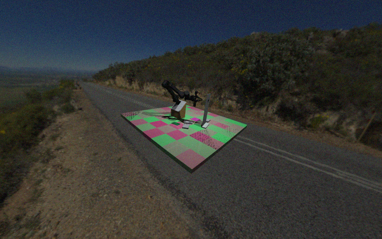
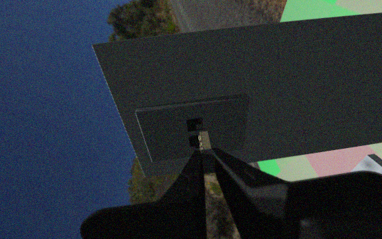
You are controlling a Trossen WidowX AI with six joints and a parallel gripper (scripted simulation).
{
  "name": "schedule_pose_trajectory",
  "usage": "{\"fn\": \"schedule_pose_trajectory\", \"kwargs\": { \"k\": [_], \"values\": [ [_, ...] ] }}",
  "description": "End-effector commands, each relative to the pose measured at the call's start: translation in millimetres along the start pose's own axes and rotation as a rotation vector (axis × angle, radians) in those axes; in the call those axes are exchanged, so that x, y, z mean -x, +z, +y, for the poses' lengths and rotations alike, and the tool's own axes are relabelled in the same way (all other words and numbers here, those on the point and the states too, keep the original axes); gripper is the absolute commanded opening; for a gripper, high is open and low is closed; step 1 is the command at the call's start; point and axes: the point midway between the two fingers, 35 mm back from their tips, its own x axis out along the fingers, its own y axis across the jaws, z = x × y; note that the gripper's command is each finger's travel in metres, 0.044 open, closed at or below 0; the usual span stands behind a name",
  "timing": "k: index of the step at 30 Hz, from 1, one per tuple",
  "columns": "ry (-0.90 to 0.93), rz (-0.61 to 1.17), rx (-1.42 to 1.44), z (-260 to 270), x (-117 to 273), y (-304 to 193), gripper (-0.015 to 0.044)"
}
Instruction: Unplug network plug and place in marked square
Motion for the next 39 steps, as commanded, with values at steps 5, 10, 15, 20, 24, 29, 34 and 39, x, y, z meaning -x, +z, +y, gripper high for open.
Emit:
{"fn": "schedule_pose_trajectory", "kwargs": {
  "k": [5, 10, 15, 20, 24, 29, 34, 39],
  "values": [
    [0.0, 0.005, 0.003, -0.7, 4.5, -1.6, 0.0],
    [0.0, 0.005, 0.003, -0.7, 6.9, -1.8, 0.0],
    [0.0, 0.005, 0.003, -0.7, 9.2, -2.0, 0.0],
    [0.0, 0.006, 0.003, -0.7, 11.6, -2.1, 0.0],
    [0.0, 0.006, 0.003, -0.8, 13.4, -2.3, 0.0],
    [0.0, 0.006, 0.003, -0.8, 15.8, -2.5, 0.0],
    [0.0, 0.006, 0.003, -0.8, 18.1, -2.7, 0.0],
    [-0.001, 0.001, 0.0, 0.2, 18.2, -1.7, 0.0]
  ]
}}
